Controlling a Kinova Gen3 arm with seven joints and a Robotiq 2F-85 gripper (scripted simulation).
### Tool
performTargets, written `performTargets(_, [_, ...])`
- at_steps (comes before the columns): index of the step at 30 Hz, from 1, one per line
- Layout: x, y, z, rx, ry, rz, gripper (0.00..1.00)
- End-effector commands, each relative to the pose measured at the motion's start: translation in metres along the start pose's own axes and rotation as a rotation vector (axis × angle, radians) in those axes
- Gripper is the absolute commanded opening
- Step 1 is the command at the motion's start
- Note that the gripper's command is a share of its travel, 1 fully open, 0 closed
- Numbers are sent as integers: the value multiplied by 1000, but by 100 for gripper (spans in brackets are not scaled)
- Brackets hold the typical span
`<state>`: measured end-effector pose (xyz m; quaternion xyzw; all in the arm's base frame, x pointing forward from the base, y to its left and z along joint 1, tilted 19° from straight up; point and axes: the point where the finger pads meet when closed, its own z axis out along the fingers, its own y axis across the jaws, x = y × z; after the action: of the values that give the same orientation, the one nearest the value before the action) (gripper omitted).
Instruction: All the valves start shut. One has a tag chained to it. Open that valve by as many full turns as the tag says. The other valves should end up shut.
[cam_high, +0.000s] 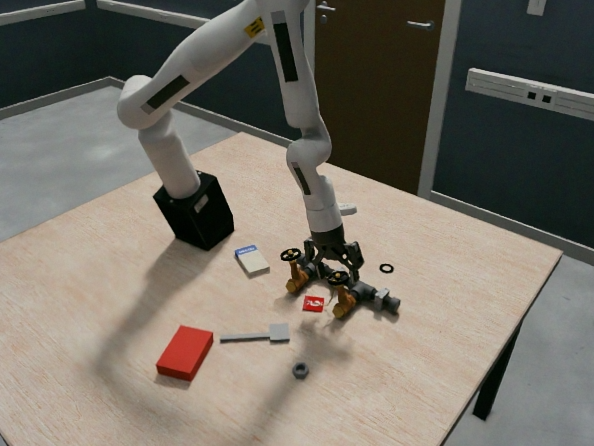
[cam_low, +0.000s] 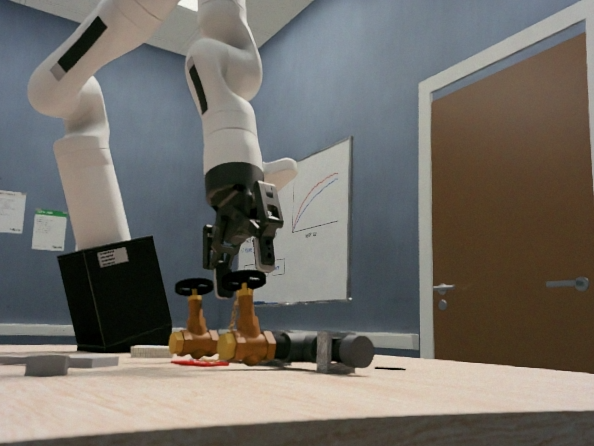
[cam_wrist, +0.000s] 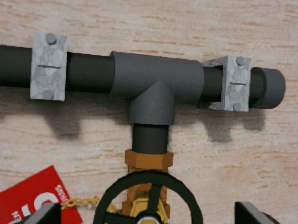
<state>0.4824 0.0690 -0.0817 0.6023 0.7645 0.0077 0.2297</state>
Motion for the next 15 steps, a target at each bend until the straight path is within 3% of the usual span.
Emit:
performTargets(1, [0, 1, -1, -2, 0, 0, 100])
performTargets(15, [-1, 2, -18, -3, -1, -1, 100])
